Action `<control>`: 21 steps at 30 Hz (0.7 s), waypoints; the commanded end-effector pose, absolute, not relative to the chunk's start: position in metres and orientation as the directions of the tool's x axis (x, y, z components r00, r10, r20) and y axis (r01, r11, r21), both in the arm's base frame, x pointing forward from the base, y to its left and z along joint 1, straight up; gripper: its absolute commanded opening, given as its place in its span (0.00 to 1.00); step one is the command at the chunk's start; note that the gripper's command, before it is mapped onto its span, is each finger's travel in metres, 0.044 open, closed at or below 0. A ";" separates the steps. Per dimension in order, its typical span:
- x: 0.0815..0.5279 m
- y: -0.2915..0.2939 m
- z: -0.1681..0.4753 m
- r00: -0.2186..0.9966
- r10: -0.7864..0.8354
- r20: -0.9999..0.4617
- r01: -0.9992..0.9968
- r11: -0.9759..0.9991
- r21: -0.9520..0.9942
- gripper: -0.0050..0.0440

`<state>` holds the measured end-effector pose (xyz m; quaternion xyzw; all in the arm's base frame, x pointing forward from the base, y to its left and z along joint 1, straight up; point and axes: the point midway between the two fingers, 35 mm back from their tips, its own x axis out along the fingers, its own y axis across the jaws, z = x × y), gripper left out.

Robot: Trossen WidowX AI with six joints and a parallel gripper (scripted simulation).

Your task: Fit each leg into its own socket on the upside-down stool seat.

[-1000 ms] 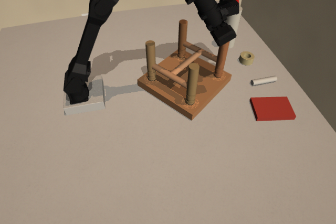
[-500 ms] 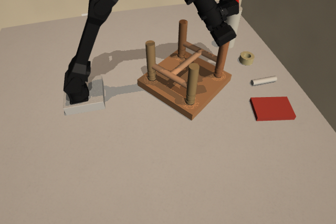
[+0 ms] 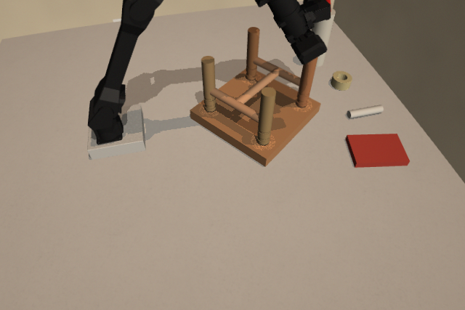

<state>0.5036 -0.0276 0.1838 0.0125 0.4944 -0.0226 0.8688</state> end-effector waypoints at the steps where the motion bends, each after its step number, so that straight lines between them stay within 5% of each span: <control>1: 0.502 -0.027 0.174 0.493 -0.024 -0.870 0.053 0.999 0.003 0.10; 21: 0.502 -0.027 0.172 0.493 -0.024 -0.870 0.053 0.999 0.003 0.10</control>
